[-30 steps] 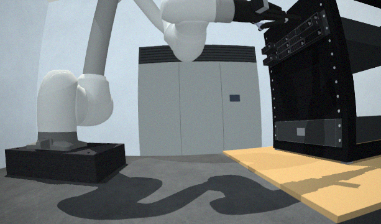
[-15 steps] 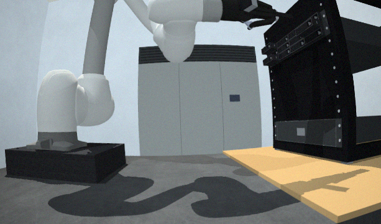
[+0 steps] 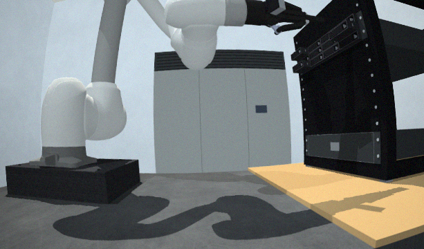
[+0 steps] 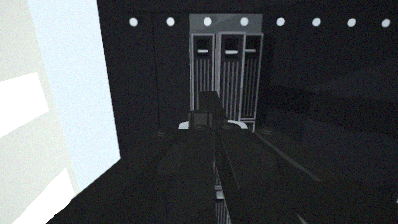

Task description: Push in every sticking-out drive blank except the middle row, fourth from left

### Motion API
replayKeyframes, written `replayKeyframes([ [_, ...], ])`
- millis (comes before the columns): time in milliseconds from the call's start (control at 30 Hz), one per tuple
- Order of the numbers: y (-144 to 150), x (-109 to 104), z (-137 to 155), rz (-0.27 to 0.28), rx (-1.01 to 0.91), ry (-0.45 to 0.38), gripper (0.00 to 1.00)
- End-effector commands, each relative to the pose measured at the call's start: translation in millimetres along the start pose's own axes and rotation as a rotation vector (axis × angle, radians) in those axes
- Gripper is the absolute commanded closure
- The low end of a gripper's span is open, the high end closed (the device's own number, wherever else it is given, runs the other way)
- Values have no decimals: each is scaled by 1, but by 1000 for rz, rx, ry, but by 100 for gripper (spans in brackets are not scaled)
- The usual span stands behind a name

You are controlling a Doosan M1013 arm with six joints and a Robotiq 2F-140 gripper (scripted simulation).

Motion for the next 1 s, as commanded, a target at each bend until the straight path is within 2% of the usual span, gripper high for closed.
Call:
replayKeyframes([
  [0,-1,0,4,-1,0,0,90],
  [333,0,0,27,-1,0,0,90],
  [967,1,0,108,-1,0,0,90],
])
Point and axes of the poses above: the point where the finger pads meet when closed, its own x axis out along the fingers, its own y axis across the jaws, z = x × y, the point moved 2 cm from there along -x, back along the fingers, and after that the axes turned 9 degrees about -x, right-handed, at the moved point
